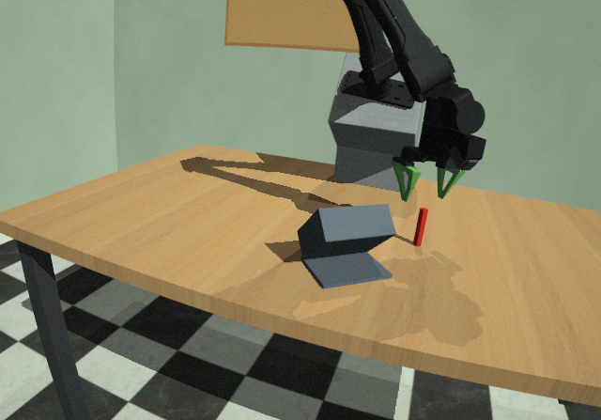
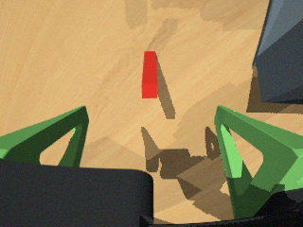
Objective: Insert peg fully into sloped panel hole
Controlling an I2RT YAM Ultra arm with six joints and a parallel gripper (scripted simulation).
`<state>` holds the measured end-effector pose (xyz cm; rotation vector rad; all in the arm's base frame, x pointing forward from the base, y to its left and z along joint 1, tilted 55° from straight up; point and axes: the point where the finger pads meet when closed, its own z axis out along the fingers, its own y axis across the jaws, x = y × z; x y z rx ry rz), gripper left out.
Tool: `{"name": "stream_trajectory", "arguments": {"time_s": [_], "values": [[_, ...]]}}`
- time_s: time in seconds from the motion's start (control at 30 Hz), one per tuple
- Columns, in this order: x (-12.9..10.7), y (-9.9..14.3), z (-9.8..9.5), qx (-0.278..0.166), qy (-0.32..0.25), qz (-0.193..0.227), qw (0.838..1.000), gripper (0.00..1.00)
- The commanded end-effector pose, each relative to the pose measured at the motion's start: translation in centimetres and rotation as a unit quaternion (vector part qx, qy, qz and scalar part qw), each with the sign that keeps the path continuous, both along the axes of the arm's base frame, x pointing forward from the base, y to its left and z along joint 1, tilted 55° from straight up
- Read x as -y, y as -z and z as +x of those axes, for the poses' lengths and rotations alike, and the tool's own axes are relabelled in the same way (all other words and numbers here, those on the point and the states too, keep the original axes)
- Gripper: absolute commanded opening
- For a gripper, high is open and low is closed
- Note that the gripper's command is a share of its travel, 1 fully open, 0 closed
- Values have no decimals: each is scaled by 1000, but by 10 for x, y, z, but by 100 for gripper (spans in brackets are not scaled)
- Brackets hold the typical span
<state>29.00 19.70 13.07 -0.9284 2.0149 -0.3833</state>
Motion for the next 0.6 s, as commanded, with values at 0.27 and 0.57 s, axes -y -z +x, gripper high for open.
{"name": "stream_trajectory", "arguments": {"time_s": [0.27, 0.57], "values": [[-9, 2, 11, 8, -9, 13, 1000, 100], [-13, 8, 24, 9, -10, 13, 1000, 100]]}}
